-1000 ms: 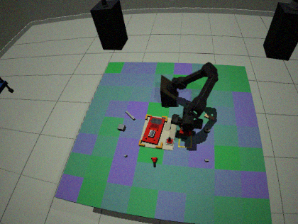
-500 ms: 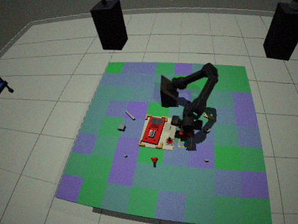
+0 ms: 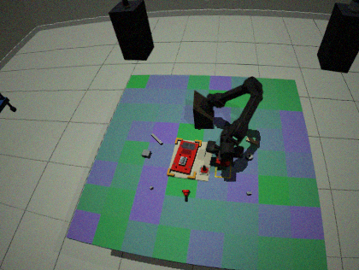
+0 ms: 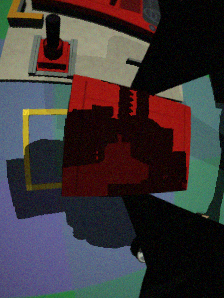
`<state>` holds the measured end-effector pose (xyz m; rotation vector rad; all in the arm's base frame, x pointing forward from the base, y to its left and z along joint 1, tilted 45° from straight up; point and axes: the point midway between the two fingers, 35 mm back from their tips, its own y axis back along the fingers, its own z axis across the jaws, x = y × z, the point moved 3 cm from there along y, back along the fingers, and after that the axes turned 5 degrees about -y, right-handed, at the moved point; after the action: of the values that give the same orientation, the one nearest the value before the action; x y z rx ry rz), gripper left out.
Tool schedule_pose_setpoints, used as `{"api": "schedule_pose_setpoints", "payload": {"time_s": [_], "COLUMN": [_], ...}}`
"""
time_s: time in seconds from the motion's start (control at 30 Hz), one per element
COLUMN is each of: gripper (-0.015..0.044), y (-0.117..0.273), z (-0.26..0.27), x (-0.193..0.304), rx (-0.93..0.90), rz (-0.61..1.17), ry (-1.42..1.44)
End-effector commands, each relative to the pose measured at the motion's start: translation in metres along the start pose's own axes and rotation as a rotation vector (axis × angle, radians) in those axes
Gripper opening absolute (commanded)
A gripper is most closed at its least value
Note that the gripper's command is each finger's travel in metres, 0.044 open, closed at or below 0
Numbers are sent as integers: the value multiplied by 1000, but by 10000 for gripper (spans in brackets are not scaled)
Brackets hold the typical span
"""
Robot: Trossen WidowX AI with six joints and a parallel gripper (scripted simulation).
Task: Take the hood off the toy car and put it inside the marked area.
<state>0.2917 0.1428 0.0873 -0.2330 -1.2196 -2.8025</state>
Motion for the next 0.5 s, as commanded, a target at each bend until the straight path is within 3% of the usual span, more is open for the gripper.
{"api": "schedule_pose_setpoints", "payload": {"time_s": [0.0,0.47], "gripper": [0,0], "y": [-5,-17], "z": [-1,-1], "x": [2,3], "rx": [-3,-4], "rz": [7,7], "ry": [-8,-8]}}
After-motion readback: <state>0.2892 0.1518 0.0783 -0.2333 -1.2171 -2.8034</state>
